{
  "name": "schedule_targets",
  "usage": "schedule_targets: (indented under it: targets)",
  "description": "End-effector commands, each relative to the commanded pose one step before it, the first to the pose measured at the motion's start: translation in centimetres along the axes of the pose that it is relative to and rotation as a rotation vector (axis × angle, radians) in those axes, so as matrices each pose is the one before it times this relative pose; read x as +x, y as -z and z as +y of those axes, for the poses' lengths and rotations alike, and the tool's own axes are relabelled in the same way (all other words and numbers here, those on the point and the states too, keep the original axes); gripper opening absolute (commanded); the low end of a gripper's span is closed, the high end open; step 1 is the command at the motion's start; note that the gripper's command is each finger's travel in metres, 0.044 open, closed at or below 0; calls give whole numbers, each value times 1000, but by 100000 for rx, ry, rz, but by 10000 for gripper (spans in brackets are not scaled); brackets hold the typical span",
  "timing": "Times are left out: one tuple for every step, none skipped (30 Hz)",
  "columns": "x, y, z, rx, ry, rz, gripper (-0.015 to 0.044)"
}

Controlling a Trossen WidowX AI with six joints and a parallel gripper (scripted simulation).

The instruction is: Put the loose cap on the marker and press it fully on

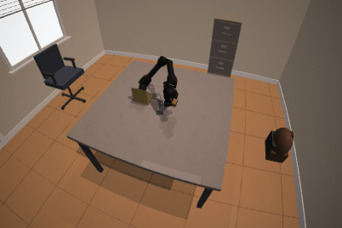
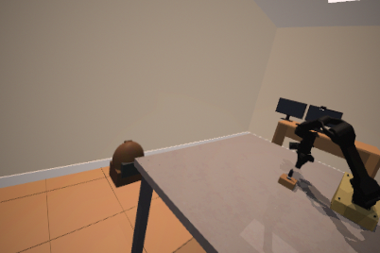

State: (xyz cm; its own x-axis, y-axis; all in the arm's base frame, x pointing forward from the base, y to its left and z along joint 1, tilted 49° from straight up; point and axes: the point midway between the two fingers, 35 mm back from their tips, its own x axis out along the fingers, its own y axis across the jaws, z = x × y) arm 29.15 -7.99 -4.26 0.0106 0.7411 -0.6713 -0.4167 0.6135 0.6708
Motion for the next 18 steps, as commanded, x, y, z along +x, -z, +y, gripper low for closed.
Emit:
schedule_targets:
  targets:
    - [-913, -1100, 1434, 265, 455, -663, 0]
    - [-140, -206, 309, 8, -7, -1, 0]
    - [-138, -203, 312, 8, -9, -1, 0]
    - [-136, -199, 315, 7, -11, -2, 0]
    - [-135, -196, 318, 7, -13, -2, 0]
    - [-132, -192, 321, 7, -15, -2, 0]
    - [-130, -189, 324, 6, -16, -3, 0]
    - [-128, -186, 326, 6, -18, -3, 0]
    - [-126, -182, 329, 5, -20, -3, 0]
    - [-124, -179, 332, 5, -22, -4, 0]
    - [-122, -175, 334, 4, -24, -4, 0]
    - [-121, -172, 337, 4, -26, -4, 0]
    - [-119, -168, 339, 4, -27, -5, 0]
    - [-117, -164, 341, 3, -29, -5, 0]
    - [-115, -161, 344, 3, -31, -5, 0]
    - [-113, -157, 346, 3, -33, -5, 0]
    - [-111, -153, 348, 2, -35, -5, 0]
    - [-109, -150, 350, 2, -37, -6, 0]
